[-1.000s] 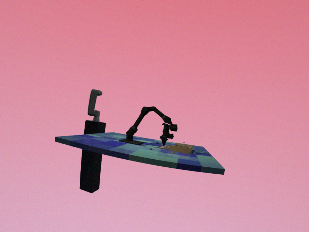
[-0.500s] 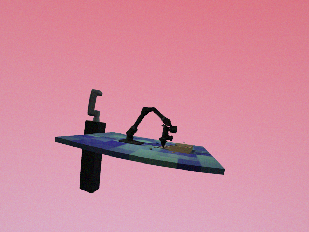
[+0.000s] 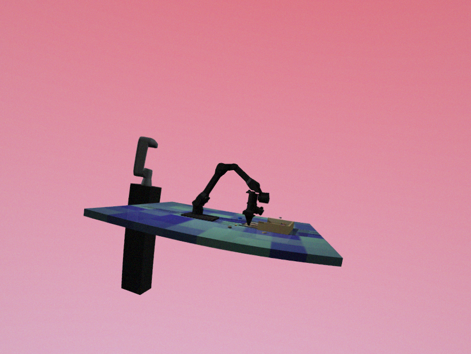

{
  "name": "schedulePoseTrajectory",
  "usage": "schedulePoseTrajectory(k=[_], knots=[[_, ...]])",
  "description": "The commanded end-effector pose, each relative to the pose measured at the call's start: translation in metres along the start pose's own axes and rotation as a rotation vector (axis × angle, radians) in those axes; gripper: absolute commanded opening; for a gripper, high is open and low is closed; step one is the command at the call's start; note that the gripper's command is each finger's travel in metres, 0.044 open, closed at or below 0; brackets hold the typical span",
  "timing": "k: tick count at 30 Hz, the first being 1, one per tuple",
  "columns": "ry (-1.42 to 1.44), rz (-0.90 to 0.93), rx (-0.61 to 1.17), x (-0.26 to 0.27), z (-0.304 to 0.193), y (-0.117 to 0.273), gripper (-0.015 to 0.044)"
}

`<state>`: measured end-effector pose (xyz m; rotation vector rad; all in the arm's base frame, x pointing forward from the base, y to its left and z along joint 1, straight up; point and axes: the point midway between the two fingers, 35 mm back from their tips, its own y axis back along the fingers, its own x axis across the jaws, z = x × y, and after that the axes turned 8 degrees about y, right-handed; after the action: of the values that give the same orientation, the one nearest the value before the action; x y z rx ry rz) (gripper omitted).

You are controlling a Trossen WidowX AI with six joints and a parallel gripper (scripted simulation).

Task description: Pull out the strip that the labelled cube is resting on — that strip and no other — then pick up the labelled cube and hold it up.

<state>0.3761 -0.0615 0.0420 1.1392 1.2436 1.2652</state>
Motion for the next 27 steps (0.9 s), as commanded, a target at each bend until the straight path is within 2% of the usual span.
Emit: schedulePoseTrajectory(k=[1,27], knots=[[0.004,0.005,-0.003,0.0006,0.0007,-0.0007,0.0000],[0.004,0.005,-0.003,0.0006,0.0011,-0.0033,0.0000]])
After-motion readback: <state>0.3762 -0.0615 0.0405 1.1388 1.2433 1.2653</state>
